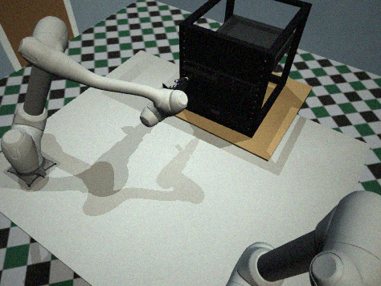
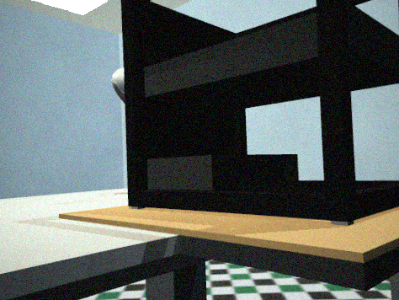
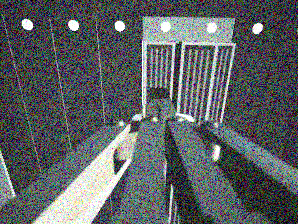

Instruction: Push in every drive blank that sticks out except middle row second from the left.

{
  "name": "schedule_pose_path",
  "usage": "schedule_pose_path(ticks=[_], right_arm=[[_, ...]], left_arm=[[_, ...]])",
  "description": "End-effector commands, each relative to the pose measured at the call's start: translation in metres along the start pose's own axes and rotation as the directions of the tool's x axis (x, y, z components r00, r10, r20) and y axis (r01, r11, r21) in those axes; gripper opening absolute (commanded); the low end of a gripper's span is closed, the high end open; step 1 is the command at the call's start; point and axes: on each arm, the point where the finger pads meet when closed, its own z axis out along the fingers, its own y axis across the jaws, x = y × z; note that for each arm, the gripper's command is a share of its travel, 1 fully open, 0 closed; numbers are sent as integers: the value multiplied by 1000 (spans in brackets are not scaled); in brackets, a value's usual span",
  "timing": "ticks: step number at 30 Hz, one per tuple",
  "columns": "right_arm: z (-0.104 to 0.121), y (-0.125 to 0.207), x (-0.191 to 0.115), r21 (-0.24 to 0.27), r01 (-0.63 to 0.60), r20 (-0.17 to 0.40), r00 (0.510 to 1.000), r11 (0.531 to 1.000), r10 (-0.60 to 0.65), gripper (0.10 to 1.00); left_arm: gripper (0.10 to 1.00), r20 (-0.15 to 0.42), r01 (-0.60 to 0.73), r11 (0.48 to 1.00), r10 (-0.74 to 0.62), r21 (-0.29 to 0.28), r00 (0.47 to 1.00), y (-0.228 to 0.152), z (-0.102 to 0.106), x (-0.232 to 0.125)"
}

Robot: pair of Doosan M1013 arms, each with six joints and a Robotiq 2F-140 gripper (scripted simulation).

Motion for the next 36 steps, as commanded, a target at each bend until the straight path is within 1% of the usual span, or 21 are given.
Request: schedule_pose_path(ticks=[1, 36], right_arm=[[0, 0, 0, 0, 0, -1, 1000, 1000, 0, 1000], [0, 0, 0, 0, 0, -1, 1000, 1000, 0, 1000]], left_arm=[[99, 0, 1, 1000, -1, -1, 1000, 1, 0, 0], [99, 0, 1, 1000, -1, -1, 1000, 1, 6, 0]])
